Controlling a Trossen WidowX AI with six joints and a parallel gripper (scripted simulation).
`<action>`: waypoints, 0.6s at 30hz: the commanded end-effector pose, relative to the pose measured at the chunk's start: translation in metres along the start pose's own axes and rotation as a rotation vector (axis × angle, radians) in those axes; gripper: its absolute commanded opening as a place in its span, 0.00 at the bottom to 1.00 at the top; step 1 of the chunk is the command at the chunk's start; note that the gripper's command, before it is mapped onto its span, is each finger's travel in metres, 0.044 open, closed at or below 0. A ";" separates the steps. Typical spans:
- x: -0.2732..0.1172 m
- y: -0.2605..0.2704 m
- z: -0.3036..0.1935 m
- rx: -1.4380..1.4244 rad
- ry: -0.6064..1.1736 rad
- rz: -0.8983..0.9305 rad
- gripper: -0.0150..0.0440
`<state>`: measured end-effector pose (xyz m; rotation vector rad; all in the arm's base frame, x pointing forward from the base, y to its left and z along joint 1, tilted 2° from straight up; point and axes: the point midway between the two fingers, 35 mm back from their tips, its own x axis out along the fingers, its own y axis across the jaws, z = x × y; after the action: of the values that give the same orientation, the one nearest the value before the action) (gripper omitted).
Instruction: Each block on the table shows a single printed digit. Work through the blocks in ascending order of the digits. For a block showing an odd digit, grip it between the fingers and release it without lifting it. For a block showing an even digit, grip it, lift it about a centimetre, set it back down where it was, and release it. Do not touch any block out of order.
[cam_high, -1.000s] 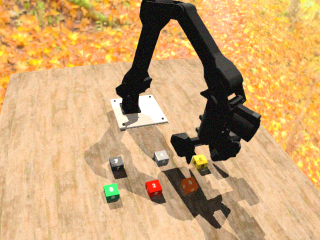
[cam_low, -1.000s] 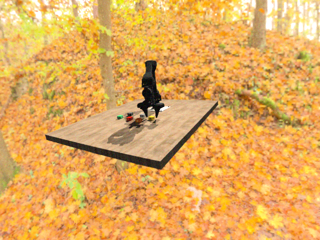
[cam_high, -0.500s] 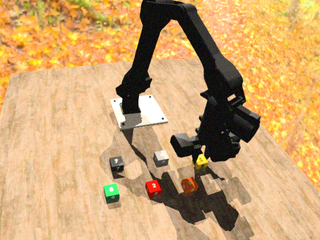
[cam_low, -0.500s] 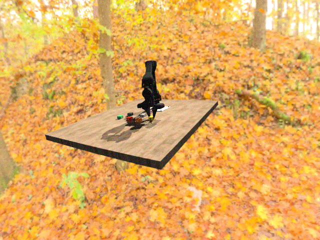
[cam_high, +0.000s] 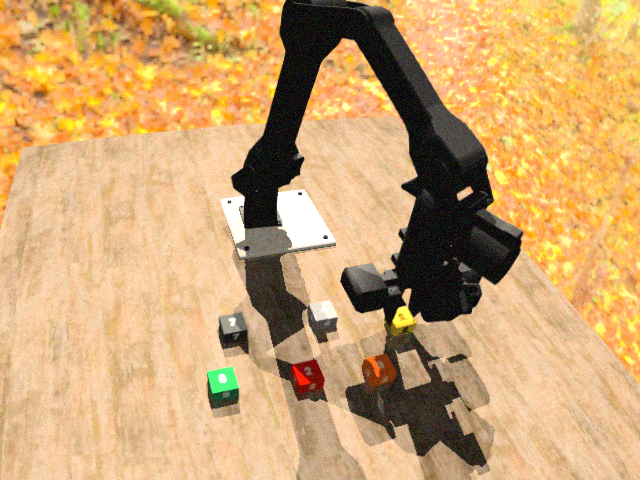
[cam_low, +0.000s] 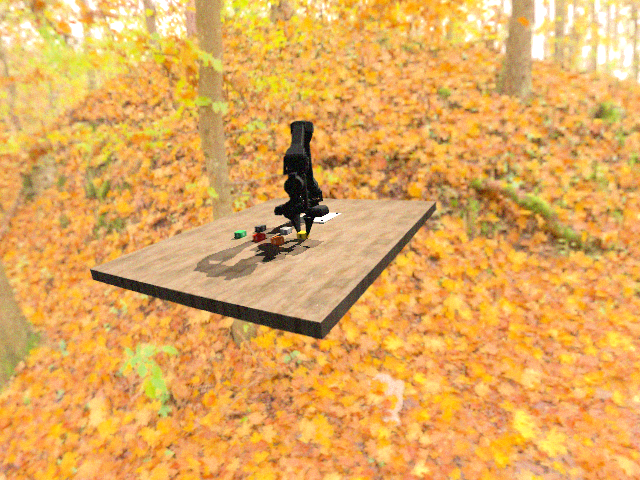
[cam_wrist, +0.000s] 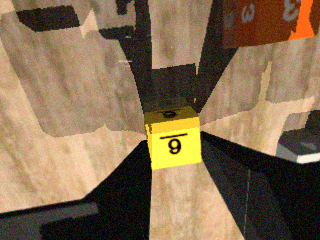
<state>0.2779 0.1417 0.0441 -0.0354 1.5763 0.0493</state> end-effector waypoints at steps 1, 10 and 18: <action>-0.008 0.000 0.000 0.003 -0.004 0.003 0.46; -0.010 0.000 0.000 0.003 -0.004 0.003 0.46; -0.009 0.000 0.000 0.003 -0.004 0.003 0.46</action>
<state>0.2785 0.1420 0.0528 -0.0344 1.5736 0.0502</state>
